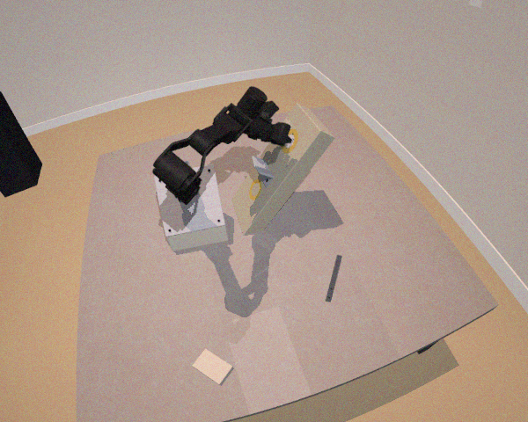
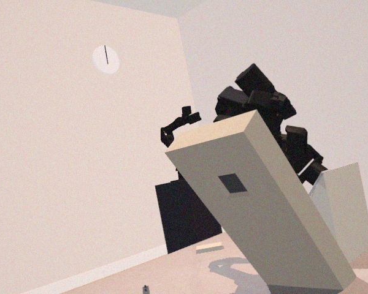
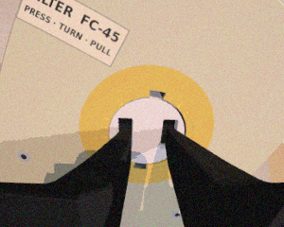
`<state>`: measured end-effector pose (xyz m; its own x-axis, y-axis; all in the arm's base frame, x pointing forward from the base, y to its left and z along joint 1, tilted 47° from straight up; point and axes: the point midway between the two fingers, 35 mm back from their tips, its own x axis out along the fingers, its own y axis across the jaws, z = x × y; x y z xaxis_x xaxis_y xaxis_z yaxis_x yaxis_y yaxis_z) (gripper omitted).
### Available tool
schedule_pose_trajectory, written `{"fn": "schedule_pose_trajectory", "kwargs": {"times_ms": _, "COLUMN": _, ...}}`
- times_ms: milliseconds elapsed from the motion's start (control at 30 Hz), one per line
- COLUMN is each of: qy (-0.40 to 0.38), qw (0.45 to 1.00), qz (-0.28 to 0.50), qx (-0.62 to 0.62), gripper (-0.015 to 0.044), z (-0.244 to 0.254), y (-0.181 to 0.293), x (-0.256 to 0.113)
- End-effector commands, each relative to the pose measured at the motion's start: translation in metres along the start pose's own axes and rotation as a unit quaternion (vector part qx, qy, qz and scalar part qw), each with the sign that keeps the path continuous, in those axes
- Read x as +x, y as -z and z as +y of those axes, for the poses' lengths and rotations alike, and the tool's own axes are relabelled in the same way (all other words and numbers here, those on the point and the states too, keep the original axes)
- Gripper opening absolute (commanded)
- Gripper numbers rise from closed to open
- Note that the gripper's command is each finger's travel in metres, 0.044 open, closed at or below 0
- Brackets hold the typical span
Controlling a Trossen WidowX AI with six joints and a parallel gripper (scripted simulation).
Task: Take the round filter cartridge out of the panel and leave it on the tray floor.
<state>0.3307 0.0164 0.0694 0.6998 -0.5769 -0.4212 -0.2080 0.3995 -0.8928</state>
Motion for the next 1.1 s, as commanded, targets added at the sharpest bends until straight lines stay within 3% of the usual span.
{"fn": "schedule_pose_trajectory", "kwargs": {"times_ms": 0, "qy": -0.002, "qw": 1.0, "qz": -0.001, "qx": -0.003, "gripper": 0.0098, "z": 0.002, "y": 0.0006, "x": 0.0002}}
{"fn": "schedule_pose_trajectory", "kwargs": {"times_ms": 1067, "qy": -0.001, "qw": 1.0, "qz": -0.001, "qx": -0.003, "gripper": 0.0098, "z": 0.0003, "y": -0.0004, "x": 0.0031}}
